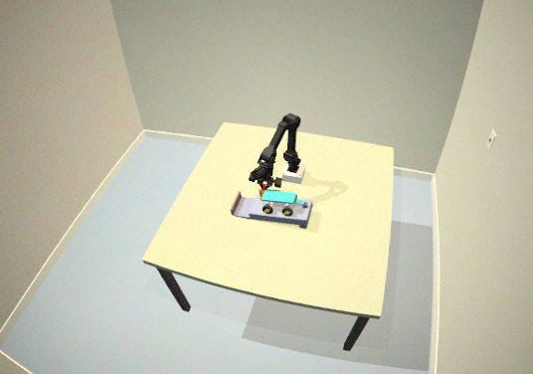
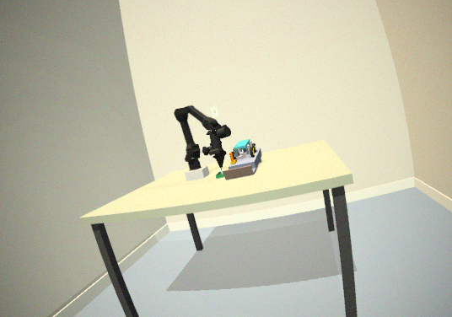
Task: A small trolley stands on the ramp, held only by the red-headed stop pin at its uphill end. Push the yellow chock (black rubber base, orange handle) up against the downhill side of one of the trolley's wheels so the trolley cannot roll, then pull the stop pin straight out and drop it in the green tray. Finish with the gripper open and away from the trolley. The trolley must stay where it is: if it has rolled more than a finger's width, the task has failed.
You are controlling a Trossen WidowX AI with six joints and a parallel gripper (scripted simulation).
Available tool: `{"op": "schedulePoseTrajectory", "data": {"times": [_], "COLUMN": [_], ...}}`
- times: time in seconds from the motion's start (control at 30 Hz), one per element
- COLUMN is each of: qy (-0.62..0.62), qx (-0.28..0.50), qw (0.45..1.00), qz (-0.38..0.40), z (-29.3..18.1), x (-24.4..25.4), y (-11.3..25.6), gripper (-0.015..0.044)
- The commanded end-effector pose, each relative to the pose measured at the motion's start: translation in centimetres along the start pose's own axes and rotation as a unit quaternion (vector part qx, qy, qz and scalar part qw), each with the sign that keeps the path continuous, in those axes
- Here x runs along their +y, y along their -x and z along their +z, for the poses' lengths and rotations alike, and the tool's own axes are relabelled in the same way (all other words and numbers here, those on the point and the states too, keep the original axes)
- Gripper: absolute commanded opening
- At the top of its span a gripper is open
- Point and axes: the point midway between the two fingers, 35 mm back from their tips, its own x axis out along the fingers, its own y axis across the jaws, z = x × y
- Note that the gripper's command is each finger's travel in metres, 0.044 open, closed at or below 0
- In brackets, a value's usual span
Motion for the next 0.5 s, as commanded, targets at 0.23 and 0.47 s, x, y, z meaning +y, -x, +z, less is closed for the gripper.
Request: {"op": "schedulePoseTrajectory", "data": {"times": [0.23,0.47], "qy": [0.003,0.003], "qx": [-0.001,-0.001], "qw": [1.0,1.0], "qz": [0.001,0.001], "z": [0.02,-0.04], "x": [-0.48,-0.93], "y": [-0.18,-0.22], "gripper": [0.019,0.019]}}
